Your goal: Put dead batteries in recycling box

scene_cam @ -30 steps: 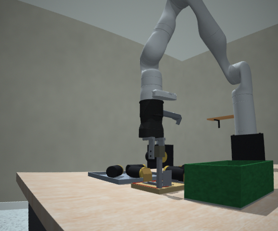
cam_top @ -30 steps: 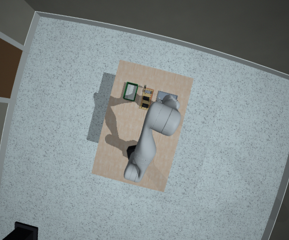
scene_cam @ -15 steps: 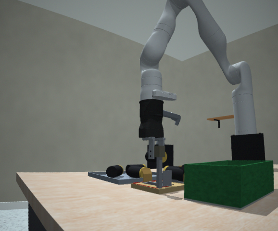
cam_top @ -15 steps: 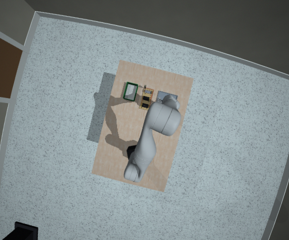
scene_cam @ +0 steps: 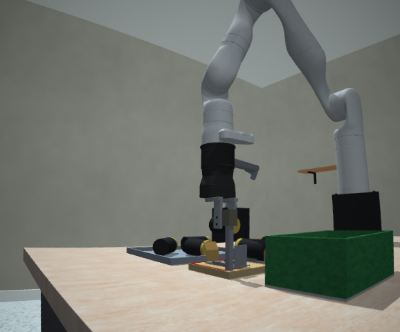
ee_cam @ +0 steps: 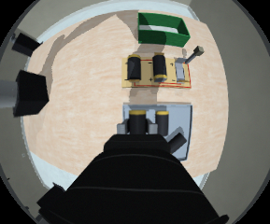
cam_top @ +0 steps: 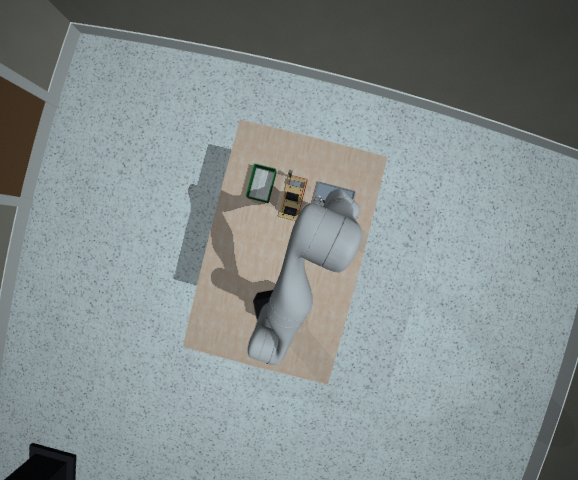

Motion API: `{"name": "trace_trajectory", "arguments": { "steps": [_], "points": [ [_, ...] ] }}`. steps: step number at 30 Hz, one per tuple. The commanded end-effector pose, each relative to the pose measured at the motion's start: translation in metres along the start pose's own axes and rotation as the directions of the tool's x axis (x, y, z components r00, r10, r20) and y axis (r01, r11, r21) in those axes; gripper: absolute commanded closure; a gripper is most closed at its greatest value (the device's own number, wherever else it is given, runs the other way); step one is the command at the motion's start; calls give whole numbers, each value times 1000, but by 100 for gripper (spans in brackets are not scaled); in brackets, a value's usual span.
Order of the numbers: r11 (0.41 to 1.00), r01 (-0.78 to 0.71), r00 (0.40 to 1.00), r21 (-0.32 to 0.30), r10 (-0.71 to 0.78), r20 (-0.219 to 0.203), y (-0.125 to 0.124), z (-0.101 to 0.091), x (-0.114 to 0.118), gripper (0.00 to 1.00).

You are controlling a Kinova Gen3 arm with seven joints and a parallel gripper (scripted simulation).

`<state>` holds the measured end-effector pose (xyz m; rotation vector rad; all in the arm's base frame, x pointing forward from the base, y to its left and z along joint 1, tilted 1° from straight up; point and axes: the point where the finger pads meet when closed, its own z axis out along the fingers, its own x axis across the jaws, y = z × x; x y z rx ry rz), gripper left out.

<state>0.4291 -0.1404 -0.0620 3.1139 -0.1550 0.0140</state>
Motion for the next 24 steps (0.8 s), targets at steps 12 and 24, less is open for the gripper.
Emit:
{"name": "trace_trajectory", "arguments": {
  "steps": [12, 24],
  "points": [
    [1000, 5, 1000, 0, -5, -8, -4, 0, 2, 43],
    [1000, 5, 1000, 0, -5, -8, -4, 0, 2, 43]
  ]
}}
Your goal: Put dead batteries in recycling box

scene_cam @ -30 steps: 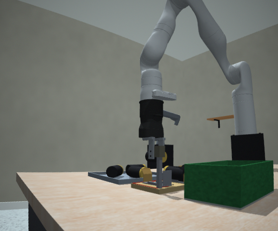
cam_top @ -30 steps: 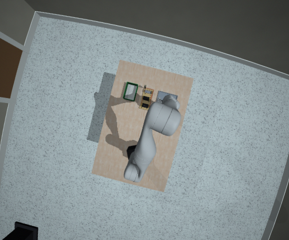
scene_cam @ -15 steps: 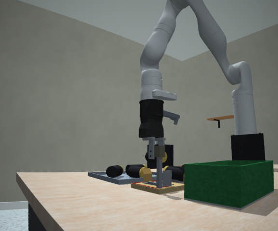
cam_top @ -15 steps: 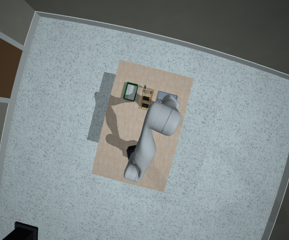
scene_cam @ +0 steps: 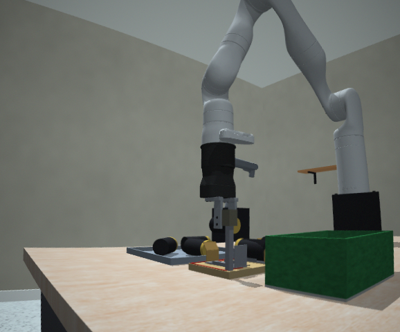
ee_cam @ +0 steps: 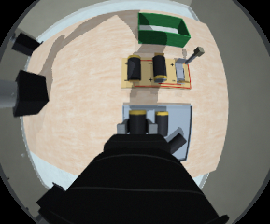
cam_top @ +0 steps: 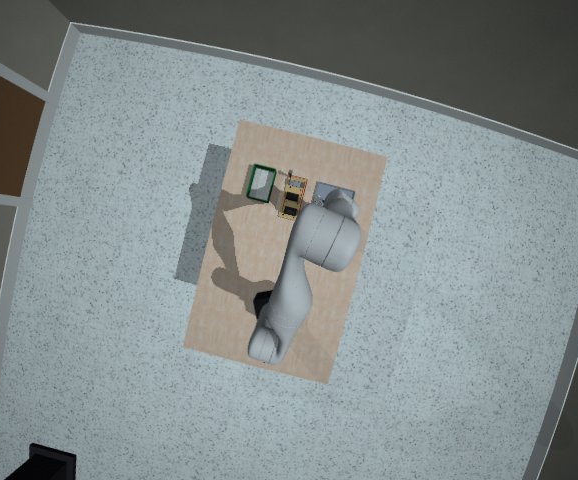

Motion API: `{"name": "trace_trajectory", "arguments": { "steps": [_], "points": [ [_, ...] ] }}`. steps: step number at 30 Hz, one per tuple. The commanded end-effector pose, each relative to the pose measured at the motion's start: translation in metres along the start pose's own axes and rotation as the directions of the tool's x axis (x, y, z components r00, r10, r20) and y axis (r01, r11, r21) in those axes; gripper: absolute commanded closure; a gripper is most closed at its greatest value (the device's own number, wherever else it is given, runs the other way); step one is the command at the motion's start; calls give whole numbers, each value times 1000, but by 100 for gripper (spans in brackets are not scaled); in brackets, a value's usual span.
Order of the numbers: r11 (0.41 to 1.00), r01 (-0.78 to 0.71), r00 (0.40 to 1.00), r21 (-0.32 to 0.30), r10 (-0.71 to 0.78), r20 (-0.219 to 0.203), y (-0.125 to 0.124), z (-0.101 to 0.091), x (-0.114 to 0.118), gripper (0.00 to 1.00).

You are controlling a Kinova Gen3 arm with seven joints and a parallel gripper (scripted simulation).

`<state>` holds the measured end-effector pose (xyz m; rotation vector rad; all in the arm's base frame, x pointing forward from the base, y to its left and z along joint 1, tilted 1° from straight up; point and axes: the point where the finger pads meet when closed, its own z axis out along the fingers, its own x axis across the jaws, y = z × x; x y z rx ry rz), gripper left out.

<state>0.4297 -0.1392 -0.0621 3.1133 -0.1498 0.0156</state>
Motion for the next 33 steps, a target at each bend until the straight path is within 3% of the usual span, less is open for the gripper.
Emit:
{"name": "trace_trajectory", "arguments": {
  "steps": [1, 33],
  "points": [
    [1000, 2, 1000, 1, -2, -7, -3, 0, 2, 43],
    [1000, 2, 1000, 1, -2, -7, -5, -1, 2, 43]
  ]
}}
